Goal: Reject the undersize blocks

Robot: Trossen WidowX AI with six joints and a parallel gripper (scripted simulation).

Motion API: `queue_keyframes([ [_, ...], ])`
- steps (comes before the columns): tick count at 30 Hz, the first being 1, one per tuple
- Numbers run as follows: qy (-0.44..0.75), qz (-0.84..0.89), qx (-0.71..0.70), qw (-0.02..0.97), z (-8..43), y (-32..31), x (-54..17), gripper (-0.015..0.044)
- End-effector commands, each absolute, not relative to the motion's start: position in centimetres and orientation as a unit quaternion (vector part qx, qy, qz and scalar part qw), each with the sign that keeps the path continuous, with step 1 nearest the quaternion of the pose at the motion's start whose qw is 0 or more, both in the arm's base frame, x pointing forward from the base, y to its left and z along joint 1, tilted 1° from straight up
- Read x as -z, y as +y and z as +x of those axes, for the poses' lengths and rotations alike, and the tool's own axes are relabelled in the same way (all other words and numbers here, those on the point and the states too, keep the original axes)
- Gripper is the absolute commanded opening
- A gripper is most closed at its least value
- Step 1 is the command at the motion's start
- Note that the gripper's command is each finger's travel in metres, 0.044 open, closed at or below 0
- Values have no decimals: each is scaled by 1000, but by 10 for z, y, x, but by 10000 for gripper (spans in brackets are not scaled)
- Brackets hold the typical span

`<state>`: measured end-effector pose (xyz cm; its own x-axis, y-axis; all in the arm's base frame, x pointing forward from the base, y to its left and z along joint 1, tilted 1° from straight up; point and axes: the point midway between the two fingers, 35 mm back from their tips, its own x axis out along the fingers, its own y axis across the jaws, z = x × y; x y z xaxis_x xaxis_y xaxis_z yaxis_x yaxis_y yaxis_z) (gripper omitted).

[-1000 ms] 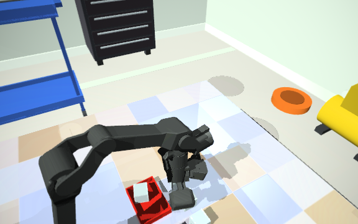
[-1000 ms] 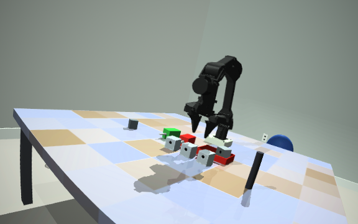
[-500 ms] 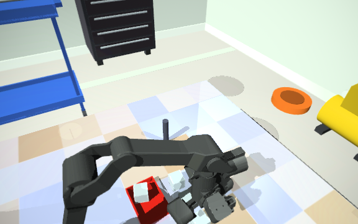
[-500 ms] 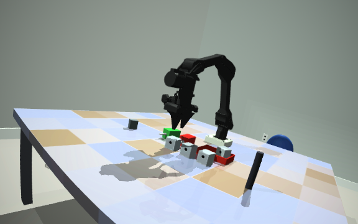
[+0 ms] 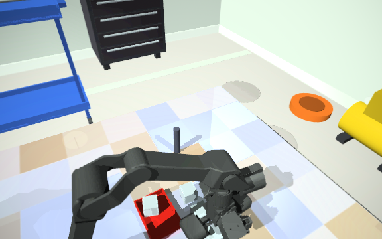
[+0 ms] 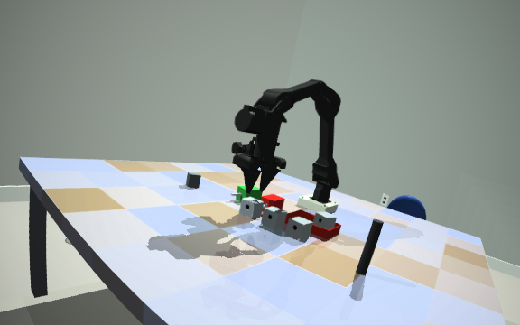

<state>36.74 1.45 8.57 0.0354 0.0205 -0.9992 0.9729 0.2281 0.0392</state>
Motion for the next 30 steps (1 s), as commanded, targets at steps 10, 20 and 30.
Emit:
queue_keyframes([
  [10, 548, 455, 427, 557, 369, 15, -64, 325],
  [20, 548, 455, 427, 557, 370, 16, -48, 325],
  [30, 548, 455, 427, 557, 369, 16, -32, 325],
])
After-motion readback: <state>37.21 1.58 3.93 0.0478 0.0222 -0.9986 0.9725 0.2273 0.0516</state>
